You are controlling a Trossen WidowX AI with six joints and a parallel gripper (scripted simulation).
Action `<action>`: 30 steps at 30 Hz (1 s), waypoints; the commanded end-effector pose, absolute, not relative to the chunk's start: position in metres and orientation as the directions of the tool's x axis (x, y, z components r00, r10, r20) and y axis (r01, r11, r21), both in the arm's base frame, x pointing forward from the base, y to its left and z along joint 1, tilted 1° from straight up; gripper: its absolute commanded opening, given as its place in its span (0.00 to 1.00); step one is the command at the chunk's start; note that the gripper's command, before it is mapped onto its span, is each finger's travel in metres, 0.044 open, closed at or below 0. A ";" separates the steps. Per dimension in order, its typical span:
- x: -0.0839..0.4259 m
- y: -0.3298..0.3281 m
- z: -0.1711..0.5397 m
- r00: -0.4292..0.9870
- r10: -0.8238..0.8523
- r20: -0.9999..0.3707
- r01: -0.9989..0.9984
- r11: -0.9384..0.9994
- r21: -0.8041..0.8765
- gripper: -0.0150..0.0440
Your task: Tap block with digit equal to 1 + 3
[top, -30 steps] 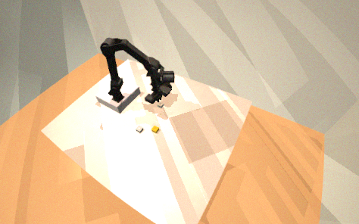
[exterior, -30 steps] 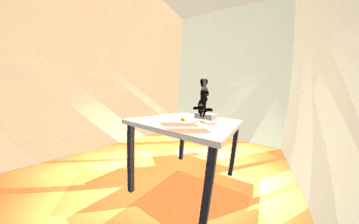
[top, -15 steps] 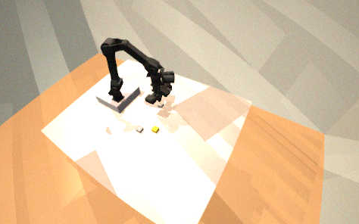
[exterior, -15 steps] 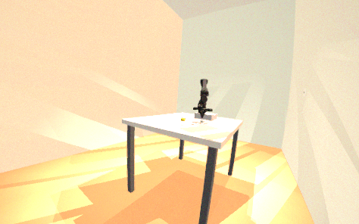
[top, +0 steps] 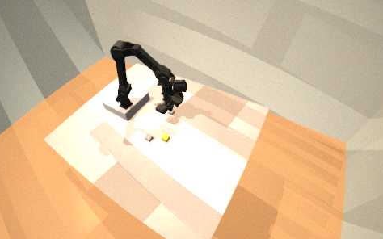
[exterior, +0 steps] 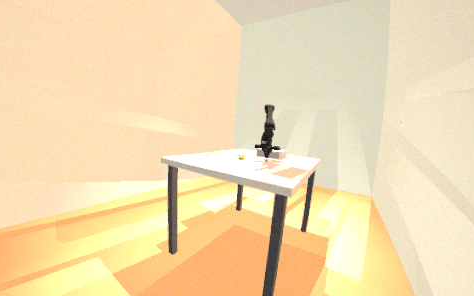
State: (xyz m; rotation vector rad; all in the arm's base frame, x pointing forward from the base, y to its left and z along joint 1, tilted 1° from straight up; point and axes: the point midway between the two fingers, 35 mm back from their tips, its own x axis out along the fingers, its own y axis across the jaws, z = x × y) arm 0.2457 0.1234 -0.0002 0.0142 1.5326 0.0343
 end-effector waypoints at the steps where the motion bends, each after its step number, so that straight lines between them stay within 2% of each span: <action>1: 0.242 0.122 -0.008 0.022 0.026 -0.999 -0.008 1.000 0.026 0.29; 17: 0.241 0.121 0.022 0.022 0.026 -0.999 -0.008 1.000 0.026 0.29; 27: 0.243 0.197 0.100 0.022 0.034 -0.999 -0.008 0.999 0.034 0.73; 30: 0.241 0.202 0.106 0.022 0.035 -0.999 -0.008 0.999 0.035 0.87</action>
